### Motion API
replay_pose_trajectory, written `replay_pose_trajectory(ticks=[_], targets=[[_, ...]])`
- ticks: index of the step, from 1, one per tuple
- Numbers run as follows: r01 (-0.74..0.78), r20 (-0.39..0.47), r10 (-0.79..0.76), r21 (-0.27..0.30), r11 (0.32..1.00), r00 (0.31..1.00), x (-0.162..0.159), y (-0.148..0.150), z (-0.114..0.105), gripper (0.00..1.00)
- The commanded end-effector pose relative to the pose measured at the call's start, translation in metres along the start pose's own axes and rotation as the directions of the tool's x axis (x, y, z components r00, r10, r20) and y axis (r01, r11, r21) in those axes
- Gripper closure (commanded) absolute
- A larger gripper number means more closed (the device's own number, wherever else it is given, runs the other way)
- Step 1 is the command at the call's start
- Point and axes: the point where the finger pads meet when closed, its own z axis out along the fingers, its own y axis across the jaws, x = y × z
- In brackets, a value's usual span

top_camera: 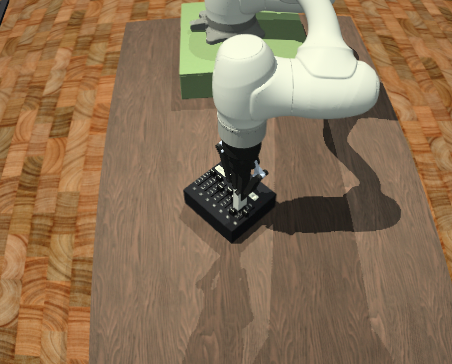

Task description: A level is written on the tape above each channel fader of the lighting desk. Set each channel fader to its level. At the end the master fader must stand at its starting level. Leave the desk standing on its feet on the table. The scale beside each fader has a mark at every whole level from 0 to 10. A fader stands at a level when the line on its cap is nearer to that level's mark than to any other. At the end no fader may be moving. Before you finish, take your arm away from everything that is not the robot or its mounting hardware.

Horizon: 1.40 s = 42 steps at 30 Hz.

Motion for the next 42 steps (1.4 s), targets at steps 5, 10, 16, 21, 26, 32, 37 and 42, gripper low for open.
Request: replay_pose_trajectory(ticks=[5,10,16,21,26,32,37,42], targets=[[0.0,0.0,0.0,0.0,1.0,1.0,0.0,0.0,-0.001,1.0],[0.0,0.0,0.0,0.0,1.0,1.0,0.0,0.0,-0.011,1.0],[0.0,0.0,0.0,0.0,1.0,1.0,0.0,0.0,-0.023,1.0],[0.0,0.0,0.0,0.0,1.0,1.0,0.0,0.0,-0.036,1.0],[0.0,0.0,0.0,0.0,1.0,1.0,0.0,0.0,-0.04,1.0],[0.0,0.0,0.0,0.0,1.0,1.0,0.0,0.0,-0.04,1.0],[0.0,0.0,0.0,0.0,1.0,1.0,0.0,0.0,-0.04,1.0],[0.0,0.0,0.0,0.0,1.0,1.0,0.0,0.0,-0.041,0.0]])
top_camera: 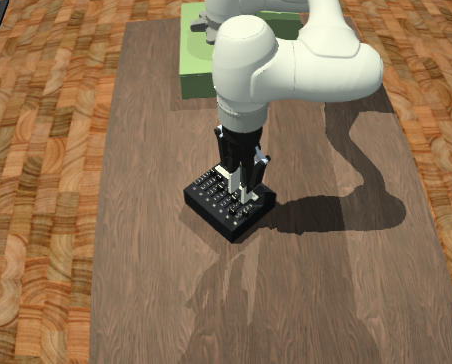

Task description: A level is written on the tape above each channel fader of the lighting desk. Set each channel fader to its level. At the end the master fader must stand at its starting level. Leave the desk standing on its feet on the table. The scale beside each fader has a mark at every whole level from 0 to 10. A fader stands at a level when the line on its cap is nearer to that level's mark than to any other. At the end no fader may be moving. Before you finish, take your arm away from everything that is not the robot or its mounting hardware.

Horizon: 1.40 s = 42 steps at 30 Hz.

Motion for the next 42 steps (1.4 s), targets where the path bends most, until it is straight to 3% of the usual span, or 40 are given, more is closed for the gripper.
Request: replay_pose_trajectory(ticks=[1,7,22,42], targets=[[0.0,0.0,0.0,0.0,1.0,1.0,0.0,0.0,-0.002,0.0],[0.0,0.0,0.0,0.0,1.0,1.0,0.0,0.0,-0.01,0.0],[0.0,0.0,0.0,0.0,1.0,1.0,0.0,0.0,-0.061,0.0],[0.0,0.0,0.0,0.0,1.0,1.0,0.0,0.0,-0.065,0.0]])
